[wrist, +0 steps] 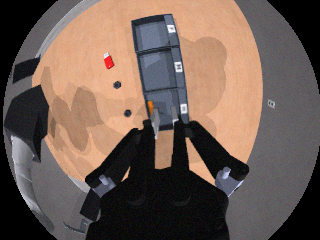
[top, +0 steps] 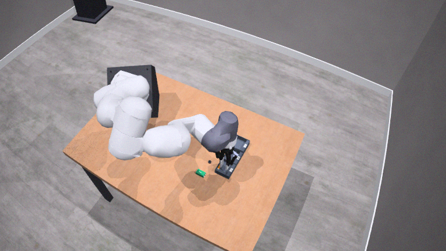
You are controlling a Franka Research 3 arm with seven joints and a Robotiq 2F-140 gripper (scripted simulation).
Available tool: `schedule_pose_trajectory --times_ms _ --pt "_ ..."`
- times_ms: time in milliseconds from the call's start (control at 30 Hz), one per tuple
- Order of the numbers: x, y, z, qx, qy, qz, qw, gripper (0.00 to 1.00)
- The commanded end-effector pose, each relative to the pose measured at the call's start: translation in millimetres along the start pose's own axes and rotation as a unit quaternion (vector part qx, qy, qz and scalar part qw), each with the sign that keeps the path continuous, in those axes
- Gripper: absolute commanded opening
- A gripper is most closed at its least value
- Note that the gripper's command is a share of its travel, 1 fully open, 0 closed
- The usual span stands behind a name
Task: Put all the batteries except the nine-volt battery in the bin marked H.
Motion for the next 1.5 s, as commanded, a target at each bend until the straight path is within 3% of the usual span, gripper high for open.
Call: schedule_pose_trajectory --times_ms 0,533,1467 --pt "-1 -5.0 -1 -0.002 0.0 0.002 1.0 0.17" --pt "-1 -27.1 -1 -0.002 0.0 0.002 1.0 0.17" --pt "-1 -27.1 -1 -0.002 0.0 0.002 1.0 0.17"
Point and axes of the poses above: the point where the finger pads meet when closed, its own y axis out along the fingers, its own z axis across the jaws, x = y × z, the point moved 2 cm from there along -y, back along the fingers, and after that the axes turned 1 degree about y, right-handed, at the moved point
